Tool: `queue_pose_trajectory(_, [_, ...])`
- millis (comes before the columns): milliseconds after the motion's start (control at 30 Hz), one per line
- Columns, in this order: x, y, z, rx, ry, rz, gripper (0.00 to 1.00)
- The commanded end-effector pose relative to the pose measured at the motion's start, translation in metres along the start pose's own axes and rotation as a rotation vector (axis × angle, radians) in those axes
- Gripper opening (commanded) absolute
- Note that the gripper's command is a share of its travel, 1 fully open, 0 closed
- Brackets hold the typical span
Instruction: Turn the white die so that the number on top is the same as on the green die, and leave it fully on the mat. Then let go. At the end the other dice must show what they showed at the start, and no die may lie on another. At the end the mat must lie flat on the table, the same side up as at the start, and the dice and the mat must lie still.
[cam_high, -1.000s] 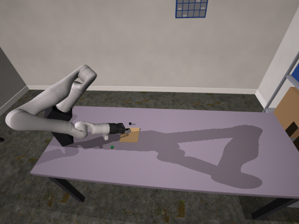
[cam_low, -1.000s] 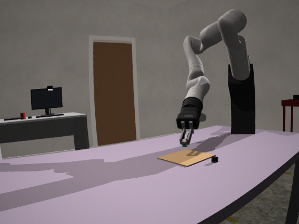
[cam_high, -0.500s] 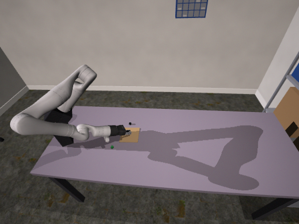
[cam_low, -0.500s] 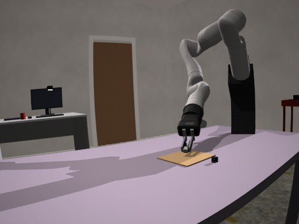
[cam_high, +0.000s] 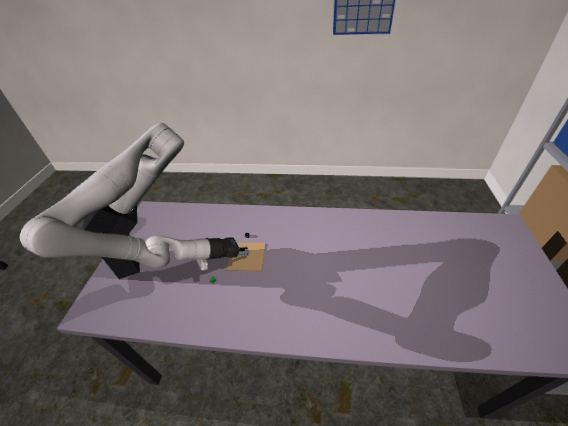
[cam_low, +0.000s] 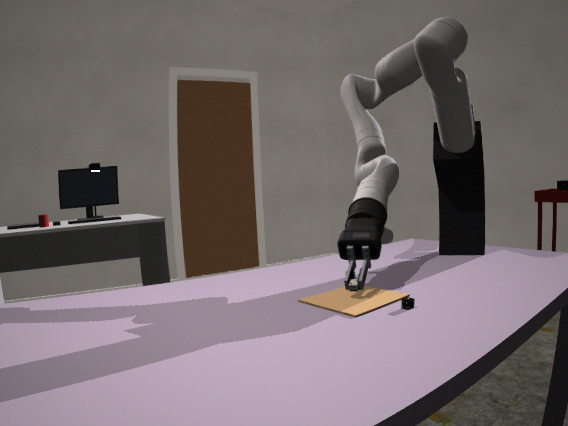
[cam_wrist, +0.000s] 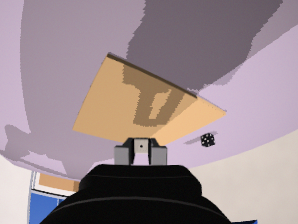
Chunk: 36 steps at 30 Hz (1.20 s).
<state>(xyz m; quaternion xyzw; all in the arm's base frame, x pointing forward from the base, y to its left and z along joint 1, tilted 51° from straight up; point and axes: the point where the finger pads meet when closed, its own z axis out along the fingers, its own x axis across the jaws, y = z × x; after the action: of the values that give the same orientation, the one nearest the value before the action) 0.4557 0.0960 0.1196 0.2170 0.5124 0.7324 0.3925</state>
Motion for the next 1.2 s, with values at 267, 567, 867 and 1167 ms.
queue_pose_trajectory(267, [-0.0003,-0.0014,0.0,-0.001,-0.004,0.003,0.34])
queue_pose_trajectory(567, [-0.0003,-0.0014,0.0,-0.001,-0.004,0.003,0.34])
queue_pose_trajectory(867, [-0.0003,-0.0021,0.0004,-0.001,-0.004,0.003,0.34])
queue_pose_trajectory(1167, [-0.0003,-0.007,0.003,-0.001,-0.004,0.003,0.34])
